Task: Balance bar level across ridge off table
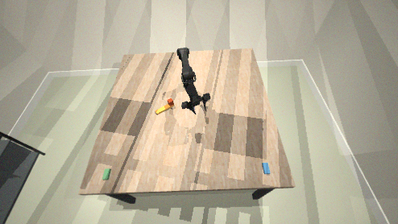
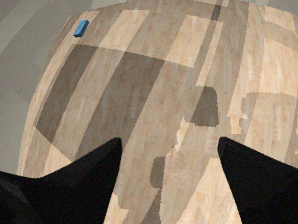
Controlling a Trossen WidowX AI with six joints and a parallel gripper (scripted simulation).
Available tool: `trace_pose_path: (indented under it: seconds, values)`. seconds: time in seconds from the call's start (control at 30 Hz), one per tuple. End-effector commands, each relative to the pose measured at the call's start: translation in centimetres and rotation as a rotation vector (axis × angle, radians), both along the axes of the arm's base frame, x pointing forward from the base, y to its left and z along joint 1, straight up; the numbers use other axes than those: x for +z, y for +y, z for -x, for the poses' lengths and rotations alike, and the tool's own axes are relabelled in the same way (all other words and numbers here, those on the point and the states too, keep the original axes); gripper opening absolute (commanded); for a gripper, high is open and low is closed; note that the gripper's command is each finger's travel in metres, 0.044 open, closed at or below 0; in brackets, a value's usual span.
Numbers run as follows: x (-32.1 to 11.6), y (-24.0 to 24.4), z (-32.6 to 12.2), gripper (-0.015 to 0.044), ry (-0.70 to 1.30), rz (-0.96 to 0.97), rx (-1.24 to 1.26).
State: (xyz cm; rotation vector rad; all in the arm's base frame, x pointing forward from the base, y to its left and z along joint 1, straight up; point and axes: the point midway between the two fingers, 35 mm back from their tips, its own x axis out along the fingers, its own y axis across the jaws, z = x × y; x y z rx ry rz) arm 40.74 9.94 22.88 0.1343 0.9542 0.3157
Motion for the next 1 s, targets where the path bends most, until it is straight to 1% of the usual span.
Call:
trace_pose_path:
  seconds: [0.0,0.47,0.97]
  values:
    - [-0.8,-2.3,0.2,0.0315,0.045,0.009,-0.071]
    - [-3.0,-11.3,2.2,0.0315,0.208,0.019,-0.358]
    - [-4.9,-19.8,6.9,0.0315,0.412,0.019,-0.686]
